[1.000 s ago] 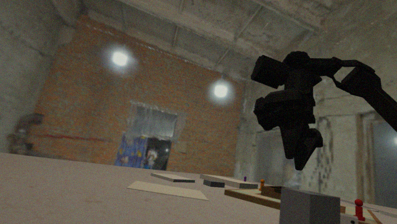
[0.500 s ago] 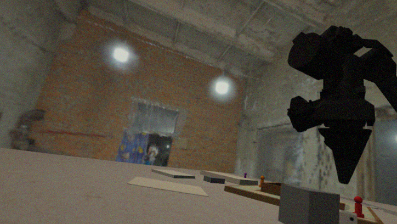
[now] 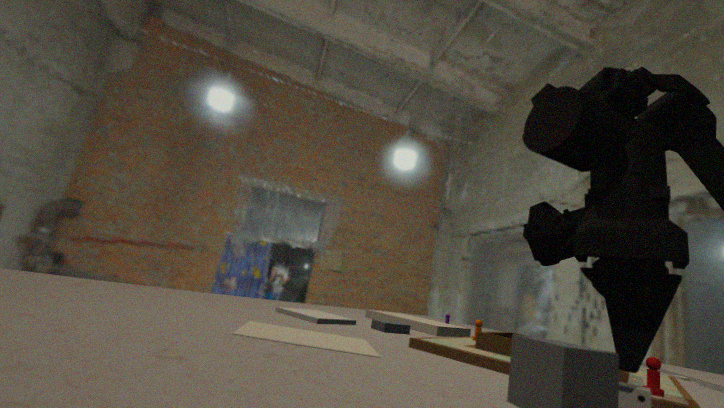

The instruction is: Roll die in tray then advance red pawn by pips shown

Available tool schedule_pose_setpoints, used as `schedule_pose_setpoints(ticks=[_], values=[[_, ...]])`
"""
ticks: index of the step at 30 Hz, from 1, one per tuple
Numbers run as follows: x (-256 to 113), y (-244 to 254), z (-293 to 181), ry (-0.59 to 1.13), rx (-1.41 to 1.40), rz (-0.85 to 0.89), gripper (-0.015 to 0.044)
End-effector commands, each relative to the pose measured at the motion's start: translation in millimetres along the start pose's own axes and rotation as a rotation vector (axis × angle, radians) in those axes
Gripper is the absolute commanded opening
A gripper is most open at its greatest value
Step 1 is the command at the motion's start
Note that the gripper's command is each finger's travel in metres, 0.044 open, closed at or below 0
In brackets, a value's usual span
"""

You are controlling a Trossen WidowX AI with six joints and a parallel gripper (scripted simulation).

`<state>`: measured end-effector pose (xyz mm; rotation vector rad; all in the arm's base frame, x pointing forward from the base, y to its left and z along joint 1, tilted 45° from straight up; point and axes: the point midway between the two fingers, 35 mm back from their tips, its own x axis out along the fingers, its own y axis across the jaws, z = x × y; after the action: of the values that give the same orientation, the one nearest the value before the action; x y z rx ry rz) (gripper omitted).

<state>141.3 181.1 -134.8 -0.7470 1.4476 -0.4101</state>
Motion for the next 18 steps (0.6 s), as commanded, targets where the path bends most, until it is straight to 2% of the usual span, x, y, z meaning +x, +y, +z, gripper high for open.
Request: schedule_pose_setpoints(ticks=[1,15,18], values=[[9,-2,-1,0.0,-0.007,-0.011,0.0275],[29,-3,-2,0.0,-0.007,-0.012,0.0275],[29,-3,-2,0.0,-0.007,-0.012,0.0196]])
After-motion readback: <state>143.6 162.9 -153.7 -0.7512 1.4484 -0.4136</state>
